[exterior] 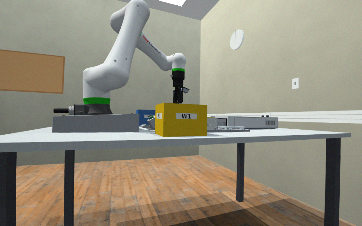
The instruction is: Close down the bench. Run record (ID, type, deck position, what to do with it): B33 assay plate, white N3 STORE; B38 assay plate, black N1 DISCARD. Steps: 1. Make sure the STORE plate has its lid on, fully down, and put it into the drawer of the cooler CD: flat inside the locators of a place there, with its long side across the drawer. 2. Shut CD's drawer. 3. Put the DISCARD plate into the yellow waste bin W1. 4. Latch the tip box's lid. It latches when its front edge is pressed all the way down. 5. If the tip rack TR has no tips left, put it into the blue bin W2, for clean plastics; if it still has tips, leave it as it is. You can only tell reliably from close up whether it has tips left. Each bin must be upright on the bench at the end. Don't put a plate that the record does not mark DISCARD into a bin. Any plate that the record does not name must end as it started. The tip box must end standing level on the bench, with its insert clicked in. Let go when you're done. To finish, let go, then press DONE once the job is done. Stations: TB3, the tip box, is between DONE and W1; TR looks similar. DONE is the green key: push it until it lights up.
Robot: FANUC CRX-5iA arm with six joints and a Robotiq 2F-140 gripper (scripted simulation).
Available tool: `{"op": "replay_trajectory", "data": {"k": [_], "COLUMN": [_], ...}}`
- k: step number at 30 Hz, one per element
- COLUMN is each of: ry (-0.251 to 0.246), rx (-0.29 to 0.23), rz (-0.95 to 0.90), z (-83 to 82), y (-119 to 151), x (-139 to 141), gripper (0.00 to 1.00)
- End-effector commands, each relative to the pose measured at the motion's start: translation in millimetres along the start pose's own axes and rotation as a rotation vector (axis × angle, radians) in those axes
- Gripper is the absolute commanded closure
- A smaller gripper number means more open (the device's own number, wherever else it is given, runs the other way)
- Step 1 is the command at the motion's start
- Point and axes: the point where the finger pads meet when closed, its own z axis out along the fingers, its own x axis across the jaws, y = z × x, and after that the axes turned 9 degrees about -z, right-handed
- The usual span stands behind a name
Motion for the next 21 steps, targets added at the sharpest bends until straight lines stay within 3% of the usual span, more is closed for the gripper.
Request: {"op": "replay_trajectory", "data": {"k": [1,21], "ry": [0.0,0.0], "rx": [0.002,0.002], "rz": [0.0,0.0], "z": [-4.8,-28.9], "y": [-1,-1], "x": [0,0], "gripper": [0.9,0.9]}}
